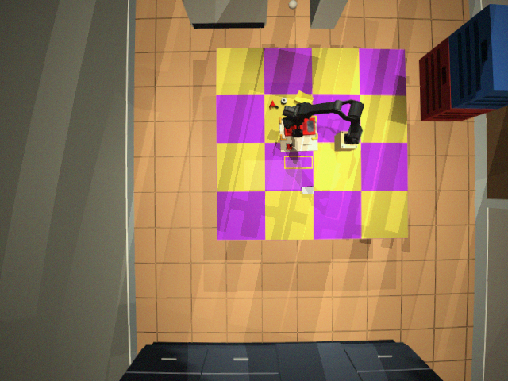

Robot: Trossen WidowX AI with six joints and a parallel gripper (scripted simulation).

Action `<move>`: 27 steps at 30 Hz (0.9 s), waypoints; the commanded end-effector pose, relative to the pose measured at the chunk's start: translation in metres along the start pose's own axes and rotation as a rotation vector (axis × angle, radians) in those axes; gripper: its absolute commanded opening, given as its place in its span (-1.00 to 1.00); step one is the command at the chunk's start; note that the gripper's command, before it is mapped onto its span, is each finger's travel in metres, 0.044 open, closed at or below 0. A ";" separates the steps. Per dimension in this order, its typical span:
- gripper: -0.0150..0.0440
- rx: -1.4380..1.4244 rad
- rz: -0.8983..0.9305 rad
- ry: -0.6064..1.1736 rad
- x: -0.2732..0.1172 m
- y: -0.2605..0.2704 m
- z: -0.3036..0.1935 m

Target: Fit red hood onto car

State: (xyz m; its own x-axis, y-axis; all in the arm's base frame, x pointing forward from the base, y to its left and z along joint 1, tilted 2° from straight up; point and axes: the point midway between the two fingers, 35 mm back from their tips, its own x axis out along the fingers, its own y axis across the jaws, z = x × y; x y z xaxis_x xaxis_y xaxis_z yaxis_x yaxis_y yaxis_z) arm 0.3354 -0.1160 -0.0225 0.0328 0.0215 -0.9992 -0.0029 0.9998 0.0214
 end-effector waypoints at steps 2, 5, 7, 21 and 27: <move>0.40 0.000 0.000 0.000 0.000 0.000 0.000; 0.67 0.000 0.000 0.000 0.000 0.000 0.000; 0.84 0.000 0.000 0.000 0.000 0.000 0.000; 1.00 0.000 -0.007 0.009 -0.073 0.001 0.001; 1.00 0.000 -0.007 0.009 -0.073 0.001 0.001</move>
State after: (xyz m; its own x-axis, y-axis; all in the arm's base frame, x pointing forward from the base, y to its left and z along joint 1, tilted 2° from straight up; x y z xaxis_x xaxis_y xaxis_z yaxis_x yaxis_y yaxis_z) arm 0.3362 -0.1171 0.0479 0.0310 0.0155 -0.9994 -0.0033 0.9999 0.0154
